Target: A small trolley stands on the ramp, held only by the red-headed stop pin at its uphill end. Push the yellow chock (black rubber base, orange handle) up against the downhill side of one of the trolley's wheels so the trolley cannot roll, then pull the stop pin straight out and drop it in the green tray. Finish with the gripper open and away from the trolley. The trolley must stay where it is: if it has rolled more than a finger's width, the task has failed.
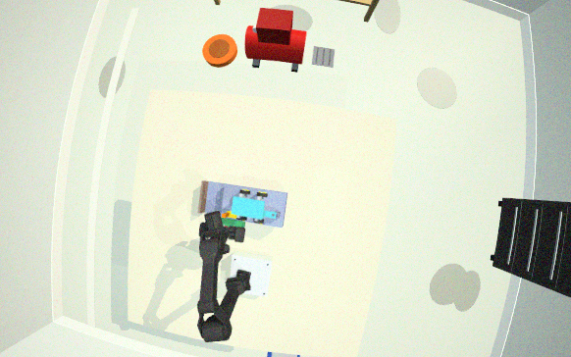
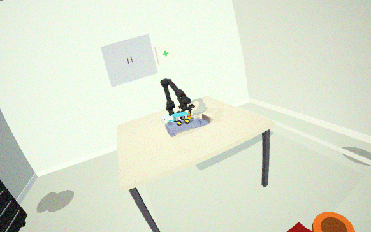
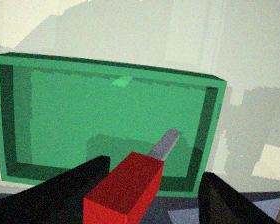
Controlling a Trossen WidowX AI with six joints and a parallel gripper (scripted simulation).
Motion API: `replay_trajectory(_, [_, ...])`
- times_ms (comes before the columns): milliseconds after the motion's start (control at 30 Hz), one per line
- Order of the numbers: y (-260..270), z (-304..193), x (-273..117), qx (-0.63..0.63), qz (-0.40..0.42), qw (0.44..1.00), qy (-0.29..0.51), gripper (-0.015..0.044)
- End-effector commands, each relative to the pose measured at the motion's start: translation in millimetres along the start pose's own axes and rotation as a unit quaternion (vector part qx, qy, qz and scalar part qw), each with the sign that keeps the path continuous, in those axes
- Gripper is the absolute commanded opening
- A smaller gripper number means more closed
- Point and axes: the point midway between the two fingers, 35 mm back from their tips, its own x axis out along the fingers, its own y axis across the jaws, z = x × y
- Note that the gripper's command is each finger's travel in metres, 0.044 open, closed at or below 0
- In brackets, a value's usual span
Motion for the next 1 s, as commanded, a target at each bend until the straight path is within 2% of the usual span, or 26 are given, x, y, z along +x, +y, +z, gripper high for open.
replay_trajectory(0, [2.9,0.4,1.0,-0.001,-0.002,1.0,-0.001,0.019])
replay_trajectory(967, [20.4,-0.6,6.4,-0.001,-0.001,1.0,-0.001,0.019])
